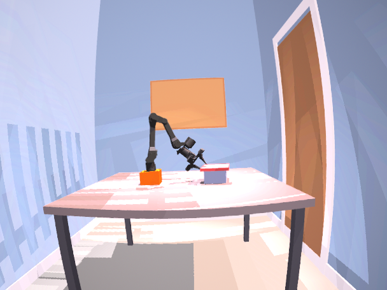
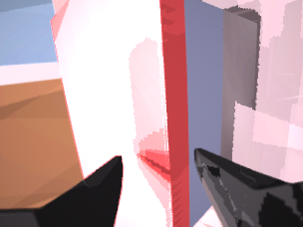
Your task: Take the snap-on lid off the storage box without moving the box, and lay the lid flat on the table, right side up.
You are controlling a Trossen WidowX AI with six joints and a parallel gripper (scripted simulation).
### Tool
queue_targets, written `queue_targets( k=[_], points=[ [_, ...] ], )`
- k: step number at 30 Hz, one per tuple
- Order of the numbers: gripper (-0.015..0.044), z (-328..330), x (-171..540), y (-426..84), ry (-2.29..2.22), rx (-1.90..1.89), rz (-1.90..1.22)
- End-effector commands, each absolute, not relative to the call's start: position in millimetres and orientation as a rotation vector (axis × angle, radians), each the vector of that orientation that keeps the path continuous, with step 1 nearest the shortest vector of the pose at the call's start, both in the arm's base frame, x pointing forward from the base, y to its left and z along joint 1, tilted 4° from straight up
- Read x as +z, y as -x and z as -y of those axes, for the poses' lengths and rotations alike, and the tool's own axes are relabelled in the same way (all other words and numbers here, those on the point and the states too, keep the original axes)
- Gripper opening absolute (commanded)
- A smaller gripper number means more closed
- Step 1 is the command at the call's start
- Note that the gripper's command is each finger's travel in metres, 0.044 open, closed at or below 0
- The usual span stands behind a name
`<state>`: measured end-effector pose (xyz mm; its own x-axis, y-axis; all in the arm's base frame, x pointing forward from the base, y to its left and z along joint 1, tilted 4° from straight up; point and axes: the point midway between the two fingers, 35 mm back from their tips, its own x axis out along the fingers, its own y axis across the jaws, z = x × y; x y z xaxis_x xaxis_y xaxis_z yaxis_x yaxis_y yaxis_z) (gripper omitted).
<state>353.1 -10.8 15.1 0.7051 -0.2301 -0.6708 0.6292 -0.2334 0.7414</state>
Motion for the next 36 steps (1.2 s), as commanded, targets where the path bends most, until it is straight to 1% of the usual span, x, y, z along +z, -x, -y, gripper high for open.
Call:
queue_targets(
  k=[1,19,23,36],
  points=[
    [0.0228,11.7,10.0,-355.0,-1.615,-0.828,-0.34],
    [0.0108,11.7,10.0,-355.0,-1.615,-0.828,-0.34],
    [0.0003,11.7,10.0,-355.0,-1.615,-0.828,-0.34],
    [0.0,11.8,12.0,-353.6,-1.618,-0.831,-0.339]
  ],
)
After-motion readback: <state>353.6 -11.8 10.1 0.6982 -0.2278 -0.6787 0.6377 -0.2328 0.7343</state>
